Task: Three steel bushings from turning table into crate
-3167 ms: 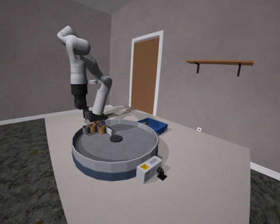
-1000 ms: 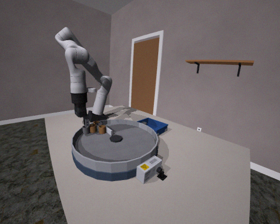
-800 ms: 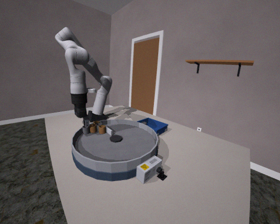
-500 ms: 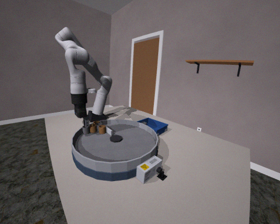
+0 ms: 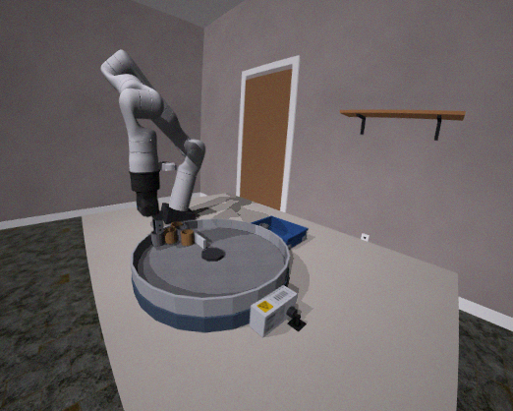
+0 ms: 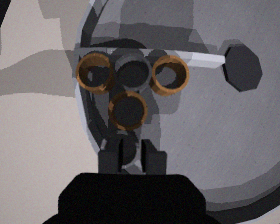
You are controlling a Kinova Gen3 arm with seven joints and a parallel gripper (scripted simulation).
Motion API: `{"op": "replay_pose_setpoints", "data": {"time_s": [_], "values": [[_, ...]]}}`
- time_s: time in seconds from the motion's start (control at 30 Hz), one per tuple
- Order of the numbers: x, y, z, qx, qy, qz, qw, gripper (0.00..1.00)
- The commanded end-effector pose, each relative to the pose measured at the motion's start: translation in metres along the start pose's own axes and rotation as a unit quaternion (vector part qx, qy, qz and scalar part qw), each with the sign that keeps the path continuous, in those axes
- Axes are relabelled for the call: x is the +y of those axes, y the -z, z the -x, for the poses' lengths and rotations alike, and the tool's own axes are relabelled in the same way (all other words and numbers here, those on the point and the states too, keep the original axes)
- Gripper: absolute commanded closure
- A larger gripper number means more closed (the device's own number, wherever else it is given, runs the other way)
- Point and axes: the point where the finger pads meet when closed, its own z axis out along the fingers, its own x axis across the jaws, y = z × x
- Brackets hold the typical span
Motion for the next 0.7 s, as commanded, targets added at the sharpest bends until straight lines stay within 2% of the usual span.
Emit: {"op": "replay_pose_setpoints", "data": {"time_s": [0.0, 0.53, 0.67], "values": [[0.0008, 0.0000, -0.0007, 0.001, -0.001, 0.002, 1.000, 0.55], [0.0004, -0.0008, -0.0004, 0.001, 0.000, 0.001, 1.000, 0.55], [0.0007, -0.0065, -0.0006, 0.001, -0.001, 0.001, 1.000, 0.55]]}}
